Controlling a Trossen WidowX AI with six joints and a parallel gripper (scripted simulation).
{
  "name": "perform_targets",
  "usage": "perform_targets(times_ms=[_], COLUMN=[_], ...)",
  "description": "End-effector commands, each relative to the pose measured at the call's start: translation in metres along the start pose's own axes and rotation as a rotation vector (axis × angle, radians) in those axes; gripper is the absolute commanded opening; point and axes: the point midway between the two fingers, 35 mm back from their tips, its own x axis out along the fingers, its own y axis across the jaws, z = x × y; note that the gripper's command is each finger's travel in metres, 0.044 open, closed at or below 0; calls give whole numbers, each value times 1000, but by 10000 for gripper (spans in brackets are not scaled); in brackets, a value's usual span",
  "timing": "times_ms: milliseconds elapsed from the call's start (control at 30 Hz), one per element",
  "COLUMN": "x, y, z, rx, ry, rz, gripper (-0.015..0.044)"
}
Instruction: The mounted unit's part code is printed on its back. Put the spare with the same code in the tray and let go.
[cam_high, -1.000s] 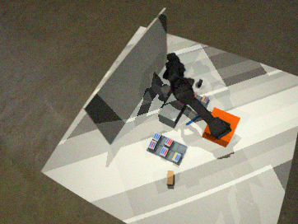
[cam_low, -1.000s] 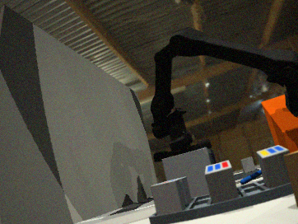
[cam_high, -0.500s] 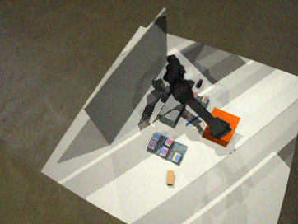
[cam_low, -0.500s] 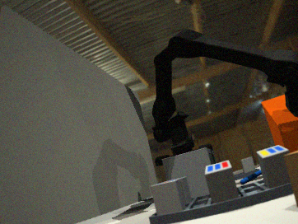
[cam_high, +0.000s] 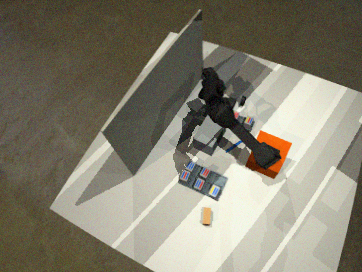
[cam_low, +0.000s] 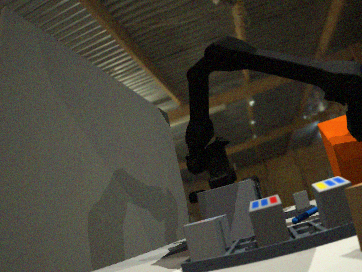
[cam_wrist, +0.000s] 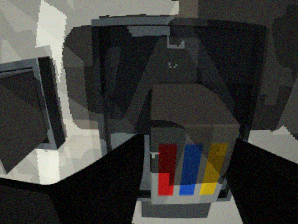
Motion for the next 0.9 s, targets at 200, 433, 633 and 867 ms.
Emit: perform_targets(times_ms=[200, 433, 633, 867], x=[-3, -101, -108, -103], y=[-1, 1, 2, 2], z=[-1, -2, -1, -3], rx=[0, 10, 11, 20], ry=[1, 0, -1, 1], rz=[-2, -1, -1, -15], gripper=[440, 440, 440, 440])
